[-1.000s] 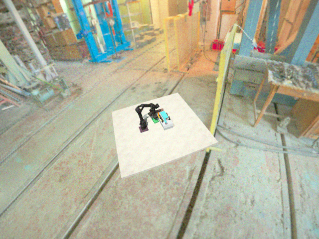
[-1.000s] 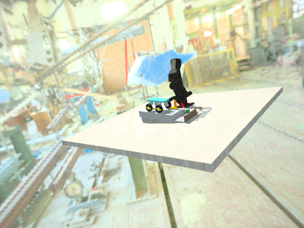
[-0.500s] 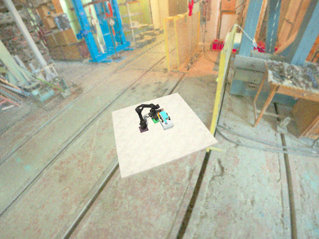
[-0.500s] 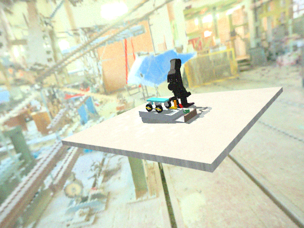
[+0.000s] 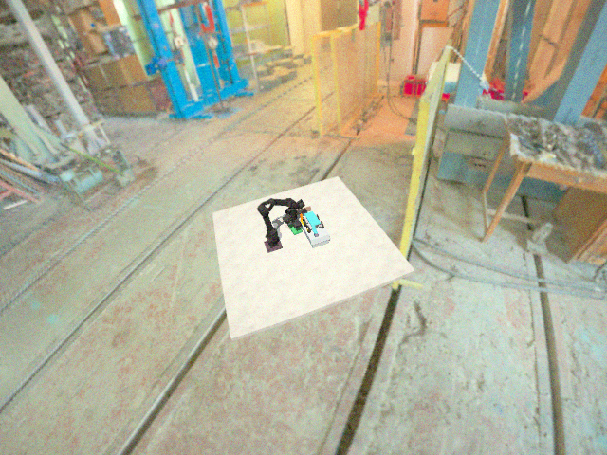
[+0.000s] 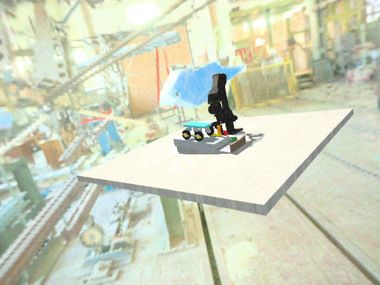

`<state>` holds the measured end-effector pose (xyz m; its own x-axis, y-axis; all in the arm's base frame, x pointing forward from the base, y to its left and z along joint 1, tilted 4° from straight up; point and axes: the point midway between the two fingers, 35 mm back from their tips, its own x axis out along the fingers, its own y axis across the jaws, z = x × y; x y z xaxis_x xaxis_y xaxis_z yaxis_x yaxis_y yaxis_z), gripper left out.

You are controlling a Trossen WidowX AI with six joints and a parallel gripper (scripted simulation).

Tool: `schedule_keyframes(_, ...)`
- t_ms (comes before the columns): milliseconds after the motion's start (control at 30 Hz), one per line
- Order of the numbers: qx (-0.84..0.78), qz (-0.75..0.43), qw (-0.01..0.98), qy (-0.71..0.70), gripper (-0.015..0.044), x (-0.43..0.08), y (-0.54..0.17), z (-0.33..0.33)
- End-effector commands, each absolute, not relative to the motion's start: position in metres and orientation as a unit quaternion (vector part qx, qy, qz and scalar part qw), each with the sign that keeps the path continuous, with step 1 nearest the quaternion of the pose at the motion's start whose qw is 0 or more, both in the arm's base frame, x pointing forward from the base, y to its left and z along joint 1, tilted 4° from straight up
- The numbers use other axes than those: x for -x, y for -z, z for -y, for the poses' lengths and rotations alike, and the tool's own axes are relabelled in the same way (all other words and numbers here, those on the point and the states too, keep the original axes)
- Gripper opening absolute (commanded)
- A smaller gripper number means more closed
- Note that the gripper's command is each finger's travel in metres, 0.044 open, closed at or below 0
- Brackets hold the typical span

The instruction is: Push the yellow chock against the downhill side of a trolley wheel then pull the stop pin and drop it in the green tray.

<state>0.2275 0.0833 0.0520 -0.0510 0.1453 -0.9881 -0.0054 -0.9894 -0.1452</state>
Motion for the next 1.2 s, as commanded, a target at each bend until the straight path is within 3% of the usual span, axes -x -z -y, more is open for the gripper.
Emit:
schedule_keyframes(0, 0.688, 0.053, 0.051, -0.722, 0.0190, -0.228, -0.051, -0.081)
schedule_keyframes(1167, 0.688, 0.052, 0.051, -0.722, 0.0190, -0.227, -0.037, -0.061)
